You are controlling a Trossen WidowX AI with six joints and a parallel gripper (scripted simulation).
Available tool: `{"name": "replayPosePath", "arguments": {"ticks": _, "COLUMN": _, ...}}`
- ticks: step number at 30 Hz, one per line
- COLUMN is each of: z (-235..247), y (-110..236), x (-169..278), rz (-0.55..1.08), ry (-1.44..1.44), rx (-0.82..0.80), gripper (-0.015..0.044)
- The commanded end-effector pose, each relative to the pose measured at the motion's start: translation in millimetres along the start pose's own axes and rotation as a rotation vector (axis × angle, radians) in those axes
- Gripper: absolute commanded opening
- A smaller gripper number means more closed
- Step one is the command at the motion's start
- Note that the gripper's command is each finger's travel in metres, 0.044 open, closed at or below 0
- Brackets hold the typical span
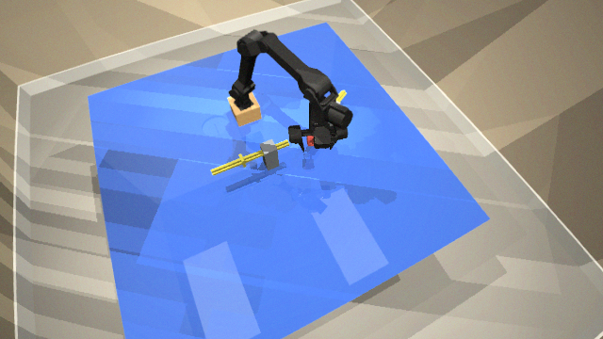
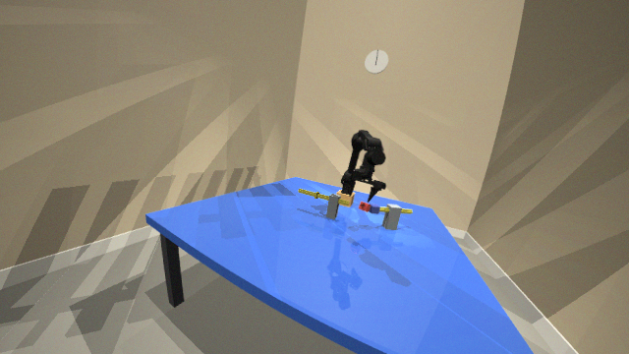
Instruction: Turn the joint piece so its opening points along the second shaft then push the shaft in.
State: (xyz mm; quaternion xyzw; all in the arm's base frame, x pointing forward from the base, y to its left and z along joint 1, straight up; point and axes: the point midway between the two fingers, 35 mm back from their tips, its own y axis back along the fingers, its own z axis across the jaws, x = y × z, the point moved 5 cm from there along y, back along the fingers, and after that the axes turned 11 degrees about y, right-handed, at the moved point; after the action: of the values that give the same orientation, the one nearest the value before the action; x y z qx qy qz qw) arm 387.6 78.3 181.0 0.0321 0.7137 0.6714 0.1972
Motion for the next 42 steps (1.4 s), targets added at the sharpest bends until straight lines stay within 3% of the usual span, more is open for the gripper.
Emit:
{"name": "replayPosePath", "arguments": {"ticks": 1, "z": 0.4, "y": -15.2, "x": 2.9, "rz": 0.002, "ry": -0.005, "rx": 0.005, "gripper": 0.0440}}
{"name": "replayPosePath", "arguments": {"ticks": 11, "z": 0.6, "y": -54.4, "x": 13.5, "rz": 0.003, "ry": -0.004, "rx": 0.006, "gripper": 0.0440}}
{"name": "replayPosePath", "arguments": {"ticks": 29, "z": 13.6, "y": -43.4, "x": 77.9, "rz": 0.009, "ry": -0.004, "rx": 0.004, "gripper": 0.0440}}
{"name": "replayPosePath", "arguments": {"ticks": 42, "z": 14.0, "y": -58.0, "x": 81.1, "rz": 0.009, "ry": -0.004, "rx": 0.004, "gripper": 0.0440}}
